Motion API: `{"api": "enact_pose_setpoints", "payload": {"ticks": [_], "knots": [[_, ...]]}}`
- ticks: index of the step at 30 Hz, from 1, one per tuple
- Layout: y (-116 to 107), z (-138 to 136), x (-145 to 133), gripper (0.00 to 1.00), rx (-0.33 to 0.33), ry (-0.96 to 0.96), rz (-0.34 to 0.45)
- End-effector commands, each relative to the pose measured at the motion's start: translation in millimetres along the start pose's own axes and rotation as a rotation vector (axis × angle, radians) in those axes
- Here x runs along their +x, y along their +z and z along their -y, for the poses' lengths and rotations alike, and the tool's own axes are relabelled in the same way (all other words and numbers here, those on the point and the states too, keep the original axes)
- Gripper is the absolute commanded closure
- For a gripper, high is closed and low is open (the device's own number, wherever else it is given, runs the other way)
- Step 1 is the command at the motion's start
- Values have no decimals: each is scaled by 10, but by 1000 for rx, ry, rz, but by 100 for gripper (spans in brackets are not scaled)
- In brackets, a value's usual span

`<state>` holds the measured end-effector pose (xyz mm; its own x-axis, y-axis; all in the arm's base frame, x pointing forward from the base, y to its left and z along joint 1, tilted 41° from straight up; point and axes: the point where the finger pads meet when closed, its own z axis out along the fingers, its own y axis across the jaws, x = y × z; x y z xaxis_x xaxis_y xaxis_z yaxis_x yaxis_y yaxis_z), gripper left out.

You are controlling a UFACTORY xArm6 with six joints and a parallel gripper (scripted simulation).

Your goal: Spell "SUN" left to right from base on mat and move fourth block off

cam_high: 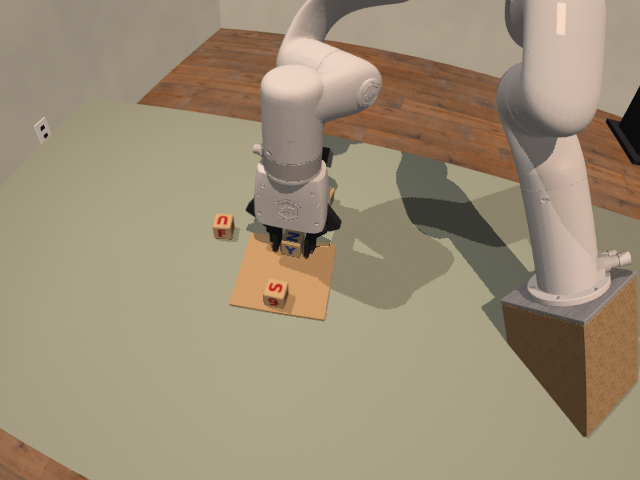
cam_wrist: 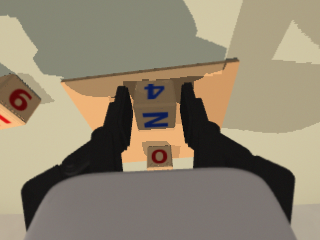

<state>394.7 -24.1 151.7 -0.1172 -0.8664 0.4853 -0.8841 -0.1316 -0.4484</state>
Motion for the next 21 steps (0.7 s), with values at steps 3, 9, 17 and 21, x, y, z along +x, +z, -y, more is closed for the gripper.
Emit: {"api": "enact_pose_setpoints", "payload": {"ticks": [3,9,17,21], "knots": [[-85,12,0,53,3,1,1],[-373,12,0,53,3,1,1],[-780,10,0,53,3,1,1],[-836,10,0,53,3,1,1]]}}
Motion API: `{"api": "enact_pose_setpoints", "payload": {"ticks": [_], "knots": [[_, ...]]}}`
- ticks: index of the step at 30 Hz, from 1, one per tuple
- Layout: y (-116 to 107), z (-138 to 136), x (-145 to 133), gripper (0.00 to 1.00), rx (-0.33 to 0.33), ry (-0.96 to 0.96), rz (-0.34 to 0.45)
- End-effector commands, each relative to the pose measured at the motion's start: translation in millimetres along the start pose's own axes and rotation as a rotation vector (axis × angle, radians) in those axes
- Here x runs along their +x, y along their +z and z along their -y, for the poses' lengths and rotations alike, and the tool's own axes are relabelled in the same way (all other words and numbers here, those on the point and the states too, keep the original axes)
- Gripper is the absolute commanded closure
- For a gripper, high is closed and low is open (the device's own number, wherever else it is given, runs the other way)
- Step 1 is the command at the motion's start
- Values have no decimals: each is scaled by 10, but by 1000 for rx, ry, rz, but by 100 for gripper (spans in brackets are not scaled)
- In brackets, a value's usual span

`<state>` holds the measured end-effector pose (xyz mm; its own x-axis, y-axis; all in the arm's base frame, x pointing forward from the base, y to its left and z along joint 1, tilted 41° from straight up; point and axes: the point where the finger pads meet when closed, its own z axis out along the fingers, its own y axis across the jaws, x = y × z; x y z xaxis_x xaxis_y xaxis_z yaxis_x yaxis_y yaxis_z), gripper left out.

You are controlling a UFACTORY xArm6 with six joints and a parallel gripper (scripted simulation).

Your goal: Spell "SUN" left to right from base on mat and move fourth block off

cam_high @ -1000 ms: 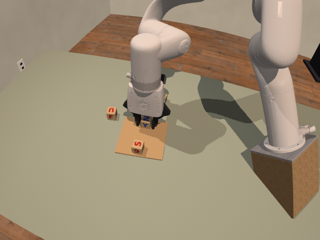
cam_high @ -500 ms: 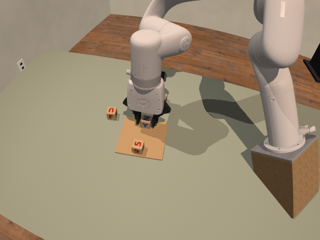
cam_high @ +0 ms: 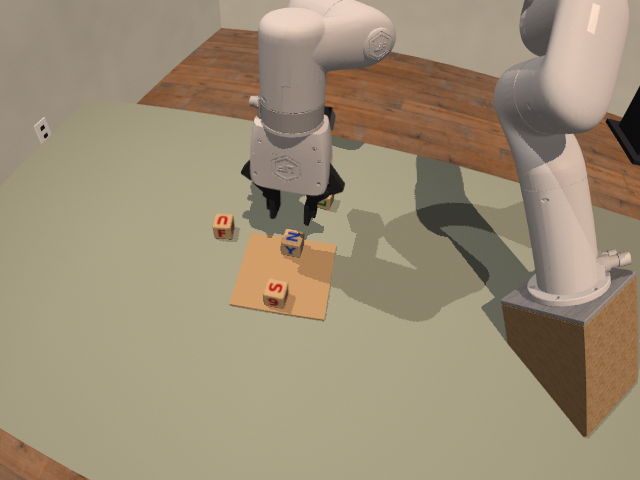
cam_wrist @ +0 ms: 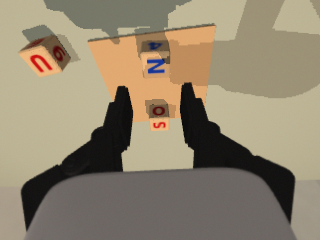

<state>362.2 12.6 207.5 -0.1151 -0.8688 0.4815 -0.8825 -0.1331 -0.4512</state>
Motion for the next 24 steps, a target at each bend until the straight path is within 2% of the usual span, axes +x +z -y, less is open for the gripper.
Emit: {"api": "enact_pose_setpoints", "payload": {"ticks": [1,6,7,24], "knots": [[-113,0,9,53,-1,1,-4],[-143,0,9,53,-1,1,-4],[-143,0,9,0,-1,1,-4],[-143,0,9,0,-1,1,-4]]}}
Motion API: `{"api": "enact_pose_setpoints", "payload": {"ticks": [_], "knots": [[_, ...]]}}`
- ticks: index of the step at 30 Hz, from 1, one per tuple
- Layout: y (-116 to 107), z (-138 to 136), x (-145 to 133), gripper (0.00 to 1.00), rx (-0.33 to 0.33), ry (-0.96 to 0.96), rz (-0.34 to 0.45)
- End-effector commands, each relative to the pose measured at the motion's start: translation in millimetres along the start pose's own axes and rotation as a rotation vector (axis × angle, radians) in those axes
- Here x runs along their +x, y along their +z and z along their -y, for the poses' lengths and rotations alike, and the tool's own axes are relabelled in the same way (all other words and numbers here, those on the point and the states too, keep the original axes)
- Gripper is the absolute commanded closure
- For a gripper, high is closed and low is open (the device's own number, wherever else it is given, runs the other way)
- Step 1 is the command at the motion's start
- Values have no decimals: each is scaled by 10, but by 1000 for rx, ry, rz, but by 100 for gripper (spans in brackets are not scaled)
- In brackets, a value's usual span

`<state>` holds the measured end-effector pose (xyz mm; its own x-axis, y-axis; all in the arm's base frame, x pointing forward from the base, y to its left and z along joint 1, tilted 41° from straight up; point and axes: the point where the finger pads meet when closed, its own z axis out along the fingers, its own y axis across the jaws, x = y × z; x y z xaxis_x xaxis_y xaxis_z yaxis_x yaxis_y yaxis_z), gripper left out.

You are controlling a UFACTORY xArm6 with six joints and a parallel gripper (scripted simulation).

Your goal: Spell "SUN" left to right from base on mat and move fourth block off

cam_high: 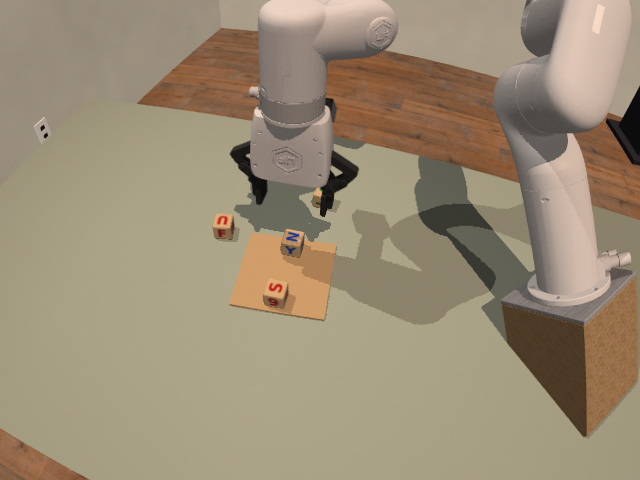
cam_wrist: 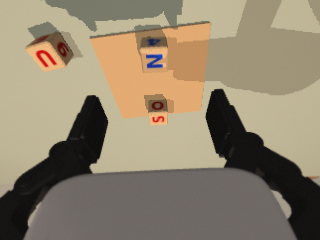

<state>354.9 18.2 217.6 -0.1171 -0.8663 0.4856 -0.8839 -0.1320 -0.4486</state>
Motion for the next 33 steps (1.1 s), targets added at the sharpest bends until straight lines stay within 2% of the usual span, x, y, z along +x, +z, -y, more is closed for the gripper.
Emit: {"api": "enact_pose_setpoints", "payload": {"ticks": [1,11,33], "knots": [[-8,11,0,0,2,1,1],[-11,53,3,0,2,-61,1],[-19,491,32,0,2,-701,1]]}}
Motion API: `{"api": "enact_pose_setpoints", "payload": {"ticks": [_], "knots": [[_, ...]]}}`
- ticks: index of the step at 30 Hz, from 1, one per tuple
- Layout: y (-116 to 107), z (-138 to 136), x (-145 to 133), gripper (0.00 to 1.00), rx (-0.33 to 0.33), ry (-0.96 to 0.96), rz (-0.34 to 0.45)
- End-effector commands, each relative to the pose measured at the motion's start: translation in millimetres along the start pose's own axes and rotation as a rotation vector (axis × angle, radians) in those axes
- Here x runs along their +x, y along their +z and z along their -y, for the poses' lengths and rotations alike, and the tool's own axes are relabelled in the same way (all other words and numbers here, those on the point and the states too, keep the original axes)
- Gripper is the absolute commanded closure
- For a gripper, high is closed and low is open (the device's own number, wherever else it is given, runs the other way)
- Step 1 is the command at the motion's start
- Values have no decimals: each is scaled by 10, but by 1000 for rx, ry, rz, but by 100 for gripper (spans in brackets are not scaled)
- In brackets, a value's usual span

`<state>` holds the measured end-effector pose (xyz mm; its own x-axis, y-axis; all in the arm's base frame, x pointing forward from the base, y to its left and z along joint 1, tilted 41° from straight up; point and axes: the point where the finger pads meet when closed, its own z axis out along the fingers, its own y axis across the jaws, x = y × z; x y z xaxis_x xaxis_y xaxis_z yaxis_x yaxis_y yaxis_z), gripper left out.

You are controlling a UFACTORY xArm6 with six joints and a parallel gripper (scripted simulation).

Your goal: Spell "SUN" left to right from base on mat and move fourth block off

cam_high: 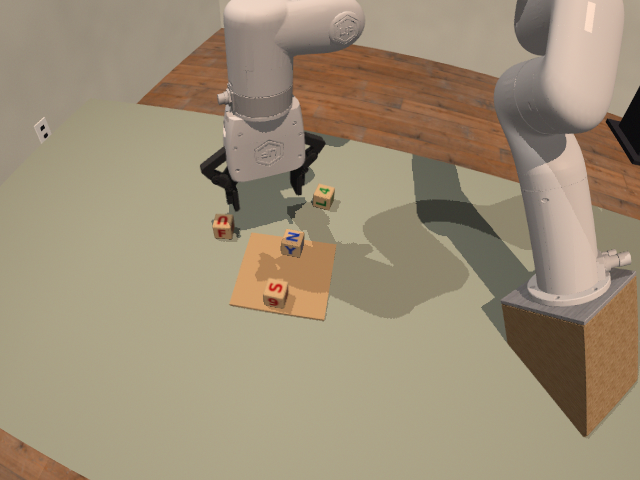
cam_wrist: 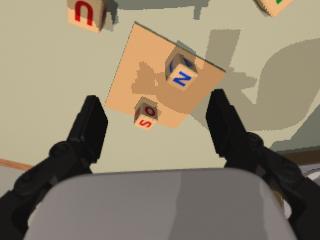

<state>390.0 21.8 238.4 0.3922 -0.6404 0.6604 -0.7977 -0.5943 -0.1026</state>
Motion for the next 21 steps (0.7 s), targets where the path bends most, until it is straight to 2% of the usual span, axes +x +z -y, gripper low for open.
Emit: {"api": "enact_pose_setpoints", "payload": {"ticks": [1,7,9,10,21], "knots": [[-3,82,62,0,1,-138,10],[5,177,136,0,2,-315,10],[5,177,136,0,2,-315,10],[9,219,168,0,2,-392,10],[35,385,297,0,4,-703,9]]}}
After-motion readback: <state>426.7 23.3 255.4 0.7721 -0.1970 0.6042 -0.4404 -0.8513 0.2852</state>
